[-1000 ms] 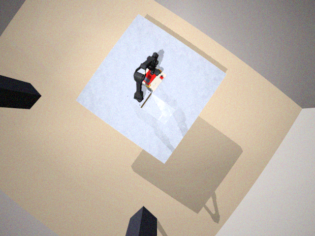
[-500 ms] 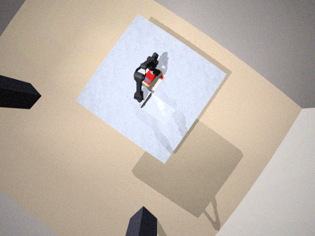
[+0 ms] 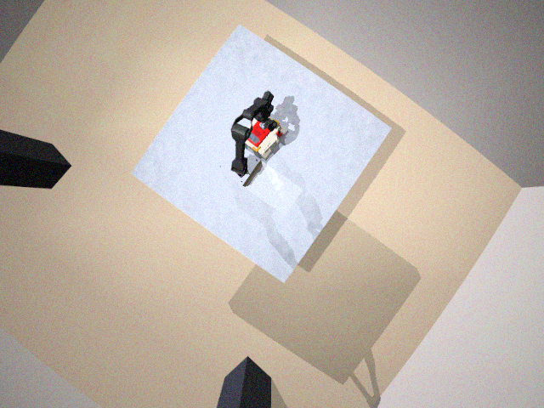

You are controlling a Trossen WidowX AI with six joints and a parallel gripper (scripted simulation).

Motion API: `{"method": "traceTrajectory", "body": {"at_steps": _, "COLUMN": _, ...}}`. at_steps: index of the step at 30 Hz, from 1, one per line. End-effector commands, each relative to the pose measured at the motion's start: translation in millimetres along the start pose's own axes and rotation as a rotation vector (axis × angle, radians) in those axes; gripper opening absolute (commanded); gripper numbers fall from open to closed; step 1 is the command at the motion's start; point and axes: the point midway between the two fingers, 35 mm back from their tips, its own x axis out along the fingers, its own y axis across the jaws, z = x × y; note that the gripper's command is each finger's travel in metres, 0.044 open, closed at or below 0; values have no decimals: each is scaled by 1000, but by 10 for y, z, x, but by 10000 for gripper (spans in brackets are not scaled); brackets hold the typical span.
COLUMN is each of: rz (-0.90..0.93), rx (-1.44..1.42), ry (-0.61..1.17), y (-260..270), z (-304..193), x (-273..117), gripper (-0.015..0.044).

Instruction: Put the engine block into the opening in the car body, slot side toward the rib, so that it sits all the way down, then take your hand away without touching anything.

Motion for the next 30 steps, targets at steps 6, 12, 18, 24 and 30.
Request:
{"method": "traceTrajectory", "body": {"at_steps": 6, "rz": 2, "rx": -1, "ry": 8, "y": 5, "z": -12, "x": 42, "gripper": 158}}
{"method": "traceTrajectory", "body": {"at_steps": 12, "rz": 2, "rx": 3, "ry": 8, "y": 5, "z": -12, "x": 55, "gripper": 158}}
{"method": "traceTrajectory", "body": {"at_steps": 18, "rz": 2, "rx": 5, "ry": 8, "y": 6, "z": -13, "x": 67, "gripper": 158}}
{"method": "traceTrajectory", "body": {"at_steps": 24, "rz": 2, "rx": 5, "ry": 8, "y": 6, "z": -13, "x": 79, "gripper": 158}}
{"method": "traceTrajectory", "body": {"at_steps": 30, "rz": 2, "rx": 4, "ry": 8, "y": 6, "z": -13, "x": 91, "gripper": 158}}
